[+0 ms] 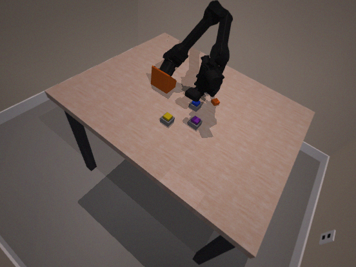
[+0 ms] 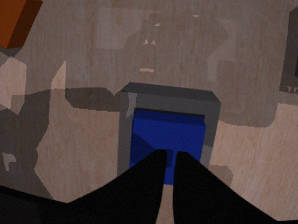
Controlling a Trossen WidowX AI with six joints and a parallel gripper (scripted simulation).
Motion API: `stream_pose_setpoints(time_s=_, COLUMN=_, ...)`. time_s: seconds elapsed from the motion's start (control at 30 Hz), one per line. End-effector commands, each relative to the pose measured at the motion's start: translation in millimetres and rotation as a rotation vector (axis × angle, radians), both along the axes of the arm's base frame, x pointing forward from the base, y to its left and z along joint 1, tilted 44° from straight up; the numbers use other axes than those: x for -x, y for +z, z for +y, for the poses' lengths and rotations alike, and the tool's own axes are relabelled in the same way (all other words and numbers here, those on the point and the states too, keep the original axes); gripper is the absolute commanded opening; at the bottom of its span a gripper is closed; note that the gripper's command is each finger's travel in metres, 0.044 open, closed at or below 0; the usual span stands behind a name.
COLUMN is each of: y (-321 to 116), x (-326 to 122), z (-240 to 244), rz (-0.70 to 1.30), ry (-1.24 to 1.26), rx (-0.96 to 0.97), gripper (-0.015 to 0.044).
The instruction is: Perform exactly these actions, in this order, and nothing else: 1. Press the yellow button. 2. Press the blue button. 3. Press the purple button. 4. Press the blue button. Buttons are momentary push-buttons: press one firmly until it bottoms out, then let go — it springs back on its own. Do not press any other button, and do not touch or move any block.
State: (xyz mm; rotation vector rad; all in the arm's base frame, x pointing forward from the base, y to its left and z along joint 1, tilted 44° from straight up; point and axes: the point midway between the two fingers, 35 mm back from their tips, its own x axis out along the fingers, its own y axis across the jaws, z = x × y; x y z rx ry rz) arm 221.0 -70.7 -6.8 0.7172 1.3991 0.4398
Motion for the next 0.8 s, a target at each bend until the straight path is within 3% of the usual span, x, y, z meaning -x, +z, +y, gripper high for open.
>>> stream_pose_setpoints(time_s=0.0, y=-5.8, x=1.0, z=8.0, rz=0.008, ry=0.000, rx=-0.009, gripper=0.0020)
stream_pose_setpoints(time_s=0.77, y=-11.8, x=0.2, z=14.1, rz=0.007, ry=0.000, rx=-0.010, gripper=0.0020)
